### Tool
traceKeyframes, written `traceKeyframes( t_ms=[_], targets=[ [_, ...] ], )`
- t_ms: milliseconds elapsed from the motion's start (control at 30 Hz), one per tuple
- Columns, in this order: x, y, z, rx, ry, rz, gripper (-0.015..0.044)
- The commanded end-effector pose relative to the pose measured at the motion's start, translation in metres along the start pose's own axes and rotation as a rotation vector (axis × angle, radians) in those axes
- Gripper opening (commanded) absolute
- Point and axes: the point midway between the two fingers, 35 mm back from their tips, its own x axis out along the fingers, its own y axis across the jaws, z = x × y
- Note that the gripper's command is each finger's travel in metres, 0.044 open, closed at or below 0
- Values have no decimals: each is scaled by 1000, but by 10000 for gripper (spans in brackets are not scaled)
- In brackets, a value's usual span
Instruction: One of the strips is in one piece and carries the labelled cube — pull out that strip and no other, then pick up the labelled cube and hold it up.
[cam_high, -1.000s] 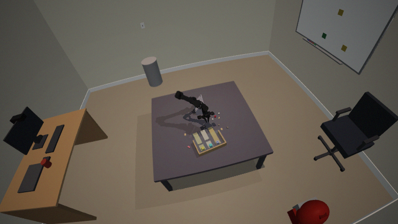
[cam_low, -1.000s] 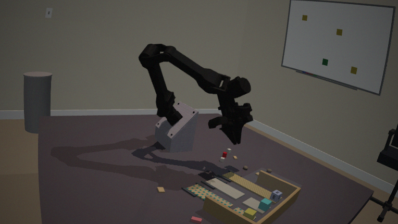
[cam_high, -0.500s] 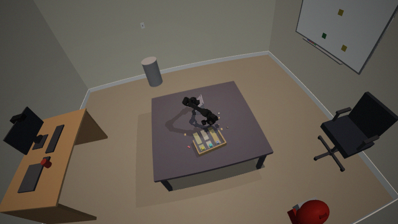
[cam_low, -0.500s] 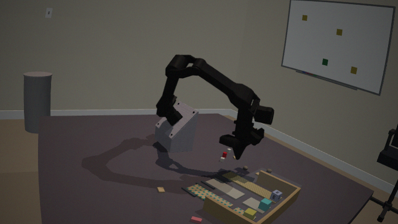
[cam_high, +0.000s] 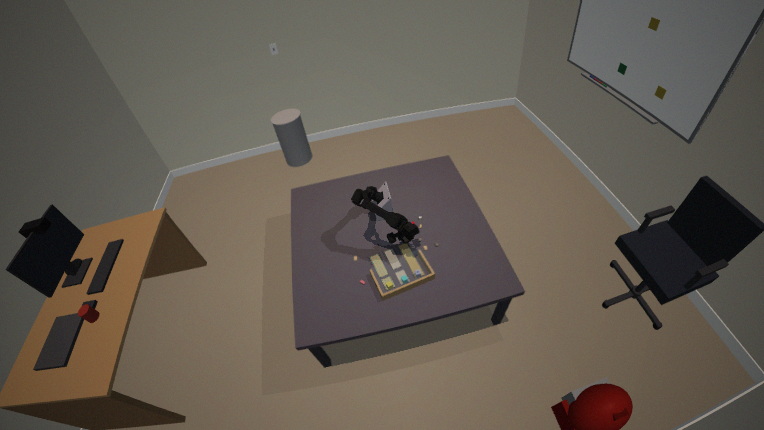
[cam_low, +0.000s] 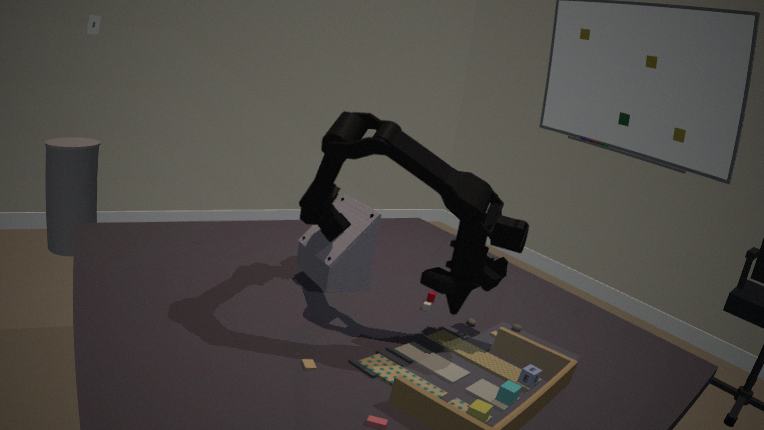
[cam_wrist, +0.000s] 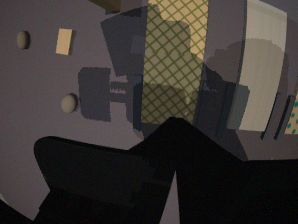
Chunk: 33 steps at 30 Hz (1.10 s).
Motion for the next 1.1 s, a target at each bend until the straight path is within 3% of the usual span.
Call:
traceKeyframes(
  t_ms=[0,1067],
  targets=[
    [8,1,-1,-8,6,-1,0],
    [60,1,-6,-7,7,-4,0]
  ],
)
